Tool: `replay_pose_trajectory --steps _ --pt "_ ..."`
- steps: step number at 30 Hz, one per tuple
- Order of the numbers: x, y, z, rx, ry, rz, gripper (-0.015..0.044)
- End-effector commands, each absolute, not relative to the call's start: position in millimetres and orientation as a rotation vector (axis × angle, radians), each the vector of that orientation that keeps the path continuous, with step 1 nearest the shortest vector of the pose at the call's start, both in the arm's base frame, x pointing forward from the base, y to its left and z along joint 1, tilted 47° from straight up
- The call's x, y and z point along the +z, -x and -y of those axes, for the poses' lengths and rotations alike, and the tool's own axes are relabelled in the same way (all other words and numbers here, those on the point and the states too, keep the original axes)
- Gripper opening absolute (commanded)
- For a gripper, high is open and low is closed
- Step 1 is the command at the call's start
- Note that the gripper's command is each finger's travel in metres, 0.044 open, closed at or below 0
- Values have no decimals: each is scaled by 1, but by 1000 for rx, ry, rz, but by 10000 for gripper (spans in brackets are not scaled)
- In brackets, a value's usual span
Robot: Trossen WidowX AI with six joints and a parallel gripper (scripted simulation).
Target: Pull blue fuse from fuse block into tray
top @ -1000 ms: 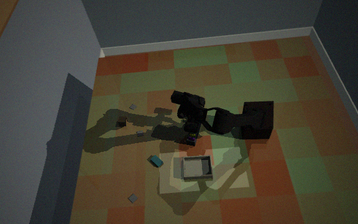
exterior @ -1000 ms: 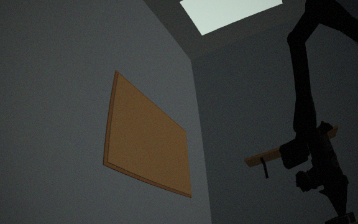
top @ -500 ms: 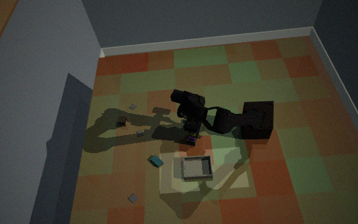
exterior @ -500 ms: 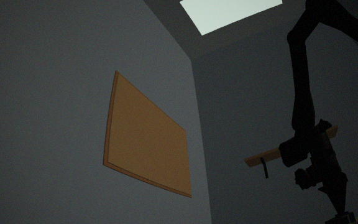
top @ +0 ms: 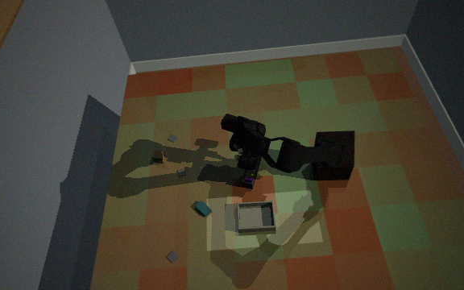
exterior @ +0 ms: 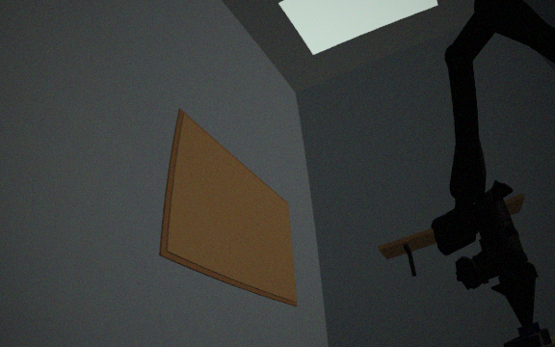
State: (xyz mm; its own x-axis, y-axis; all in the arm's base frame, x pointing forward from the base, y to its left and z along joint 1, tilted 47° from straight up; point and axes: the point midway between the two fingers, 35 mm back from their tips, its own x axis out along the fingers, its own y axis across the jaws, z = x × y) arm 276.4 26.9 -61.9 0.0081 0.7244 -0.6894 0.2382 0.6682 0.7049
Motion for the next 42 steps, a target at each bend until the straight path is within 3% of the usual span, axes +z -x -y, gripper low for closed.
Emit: replay_pose_trajectory --steps 1,42 --pt "-60 -276 -25 457 -815 -1559 0" --pt "-46 -275 -11 458 -817 -1560 0"
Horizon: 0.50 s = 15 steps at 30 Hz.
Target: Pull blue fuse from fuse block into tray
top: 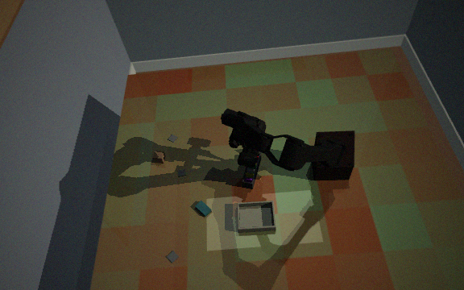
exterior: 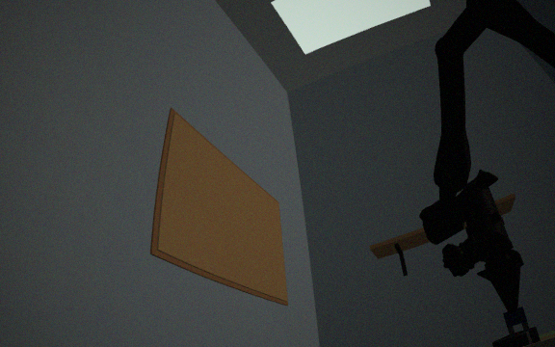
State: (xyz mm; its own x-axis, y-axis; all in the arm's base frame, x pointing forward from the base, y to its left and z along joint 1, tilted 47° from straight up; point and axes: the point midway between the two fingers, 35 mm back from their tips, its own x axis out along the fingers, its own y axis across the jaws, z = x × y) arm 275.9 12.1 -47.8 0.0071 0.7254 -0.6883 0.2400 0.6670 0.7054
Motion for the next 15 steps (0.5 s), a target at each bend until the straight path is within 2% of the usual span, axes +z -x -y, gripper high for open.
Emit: replay_pose_trajectory --steps 1,15 --pt "-46 -275 -10 458 -817 -1560 0" --pt "-33 -275 4 457 -817 -1561 0"
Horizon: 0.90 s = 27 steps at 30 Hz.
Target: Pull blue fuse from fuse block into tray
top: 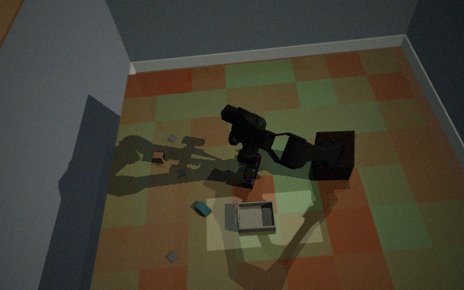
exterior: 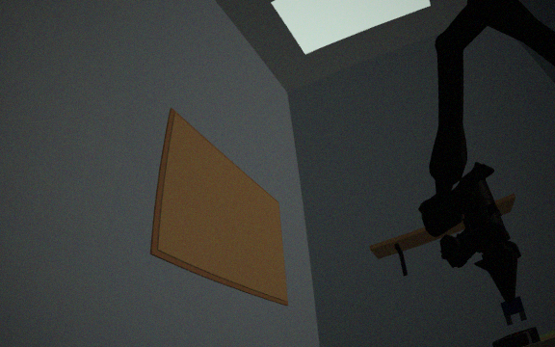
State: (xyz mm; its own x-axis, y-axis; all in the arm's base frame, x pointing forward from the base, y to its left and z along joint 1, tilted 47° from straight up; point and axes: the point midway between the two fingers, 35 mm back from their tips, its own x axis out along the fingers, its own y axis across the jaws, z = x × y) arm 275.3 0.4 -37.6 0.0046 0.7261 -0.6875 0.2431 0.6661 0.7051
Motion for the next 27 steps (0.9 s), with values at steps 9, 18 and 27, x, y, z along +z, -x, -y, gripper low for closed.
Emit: replay_pose_trajectory --steps 9,18,27 --pt "-18 -281 -3 448 -810 -1563 0" --pt "24 -293 -43 429 -797 -1564 0" --pt "69 -291 -87 430 -798 -1560 0"
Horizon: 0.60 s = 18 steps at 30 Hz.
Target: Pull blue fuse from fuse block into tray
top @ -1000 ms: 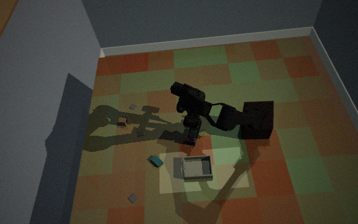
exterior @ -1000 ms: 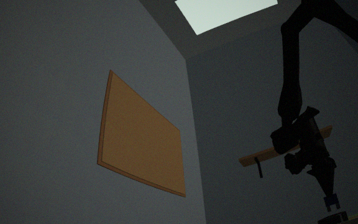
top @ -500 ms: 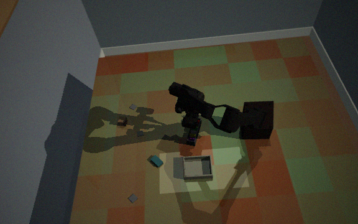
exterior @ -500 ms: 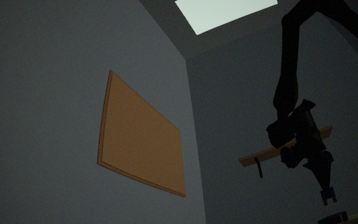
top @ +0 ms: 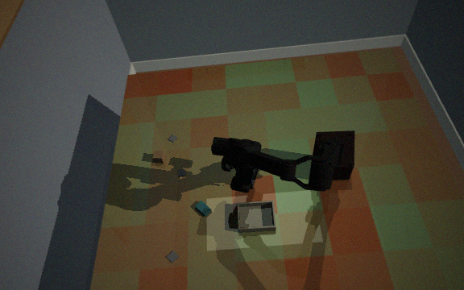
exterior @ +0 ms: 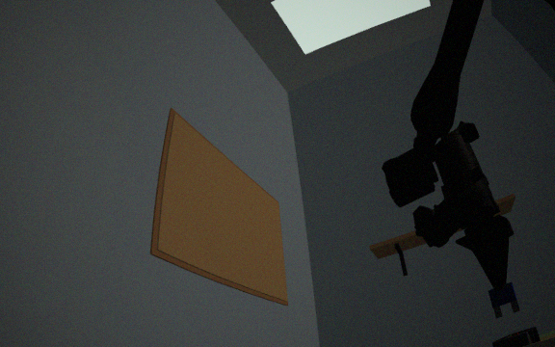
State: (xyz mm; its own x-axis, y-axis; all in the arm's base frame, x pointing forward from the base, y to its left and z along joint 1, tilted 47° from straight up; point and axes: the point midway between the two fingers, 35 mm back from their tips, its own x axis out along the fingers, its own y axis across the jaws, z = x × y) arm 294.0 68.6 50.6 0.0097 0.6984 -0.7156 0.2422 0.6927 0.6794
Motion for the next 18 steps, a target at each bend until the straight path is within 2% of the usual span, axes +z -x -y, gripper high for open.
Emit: replay_pose_trajectory --steps 1,12,18 --pt "74 -290 -92 431 -799 -1559 0" --pt "129 -268 -143 462 -821 -1559 0" --pt "132 -266 -146 464 -823 -1560 0"
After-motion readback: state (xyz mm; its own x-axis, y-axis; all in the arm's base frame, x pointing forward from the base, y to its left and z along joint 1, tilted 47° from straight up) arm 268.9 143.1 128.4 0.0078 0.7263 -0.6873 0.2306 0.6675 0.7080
